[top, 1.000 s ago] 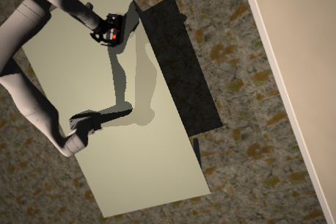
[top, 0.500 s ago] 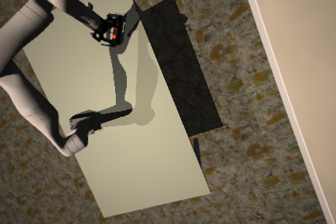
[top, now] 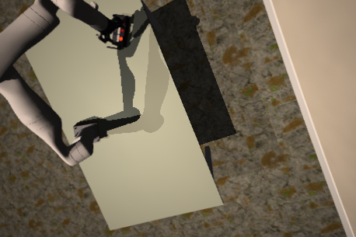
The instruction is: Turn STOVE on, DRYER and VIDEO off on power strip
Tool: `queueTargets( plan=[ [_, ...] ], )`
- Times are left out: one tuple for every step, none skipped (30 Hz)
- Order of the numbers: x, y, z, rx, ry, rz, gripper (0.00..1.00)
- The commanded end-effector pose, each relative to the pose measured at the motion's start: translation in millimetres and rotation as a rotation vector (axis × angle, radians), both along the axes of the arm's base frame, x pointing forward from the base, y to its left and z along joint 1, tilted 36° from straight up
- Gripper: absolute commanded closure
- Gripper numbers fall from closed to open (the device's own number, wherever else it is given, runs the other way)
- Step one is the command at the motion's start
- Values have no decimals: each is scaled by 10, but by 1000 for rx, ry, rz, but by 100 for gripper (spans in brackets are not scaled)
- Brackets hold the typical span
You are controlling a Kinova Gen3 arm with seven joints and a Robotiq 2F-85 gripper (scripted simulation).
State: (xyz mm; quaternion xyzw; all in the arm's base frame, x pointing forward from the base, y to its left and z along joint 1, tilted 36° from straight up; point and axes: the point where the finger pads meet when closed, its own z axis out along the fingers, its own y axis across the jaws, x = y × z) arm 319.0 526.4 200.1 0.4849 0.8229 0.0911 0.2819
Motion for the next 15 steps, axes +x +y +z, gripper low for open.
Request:
queueTargets(
  plan=[
    [-9, 24, 6, 15, 10, 11, 0],
    [-9, 24, 6, 15, 10, 11, 0],
    [-9, 24, 6, 15, 10, 11, 0],
    [-9, 24, 6, 15, 10, 11, 0],
    [-9, 24, 6, 15, 10, 11, 0],
    [-9, 24, 6, 15, 10, 11, 0],
    [-9, 24, 6, 15, 10, 11, 0],
    [-11, 40, -2, 22, 15, 19, 0],
    [-11, 40, -2, 22, 15, 19, 0],
    [-11, 40, -2, 22, 15, 19, 0],
    [-11, 40, -2, 22, 15, 19, 0],
    [-11, 43, -3, 23, 16, 21, 0],
    [-11, 43, -3, 23, 16, 21, 0],
    [-11, 43, -3, 23, 16, 21, 0],
    [-11, 43, -3, 23, 16, 21, 0]
  ],
)
